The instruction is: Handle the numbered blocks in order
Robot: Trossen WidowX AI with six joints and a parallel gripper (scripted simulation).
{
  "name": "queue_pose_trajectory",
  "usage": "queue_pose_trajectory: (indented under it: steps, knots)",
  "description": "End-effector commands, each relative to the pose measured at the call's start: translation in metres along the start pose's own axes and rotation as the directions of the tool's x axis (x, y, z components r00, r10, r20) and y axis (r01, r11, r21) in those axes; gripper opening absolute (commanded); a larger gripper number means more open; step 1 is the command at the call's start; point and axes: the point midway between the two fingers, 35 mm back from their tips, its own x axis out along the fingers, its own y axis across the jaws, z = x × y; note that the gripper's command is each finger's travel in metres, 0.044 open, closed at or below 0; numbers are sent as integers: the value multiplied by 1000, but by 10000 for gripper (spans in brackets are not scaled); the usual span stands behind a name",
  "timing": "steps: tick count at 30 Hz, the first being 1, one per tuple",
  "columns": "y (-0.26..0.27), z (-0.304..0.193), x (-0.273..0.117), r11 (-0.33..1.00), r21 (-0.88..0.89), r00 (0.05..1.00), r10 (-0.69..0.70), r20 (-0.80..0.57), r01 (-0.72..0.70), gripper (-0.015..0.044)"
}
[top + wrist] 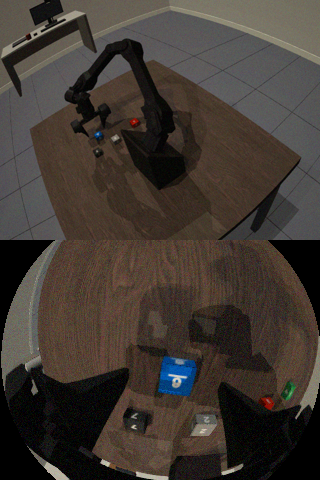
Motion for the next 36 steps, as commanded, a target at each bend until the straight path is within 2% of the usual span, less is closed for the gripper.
queue_pose_trajectory:
  steps: [1, 10, 21, 36]
  knots:
    - [-1, -3, 10, 1000, -10, 1000, -7, -8, 7, 400]
    - [-1, -4, 22, 1000, -10, 1000, -8, -8, 8, 400]
    - [-1, -4, 22, 1000, -10, 1000, -8, -8, 8, 120]
    - [-1, -4, 22, 1000, -10, 1000, -8, -8, 8, 120]
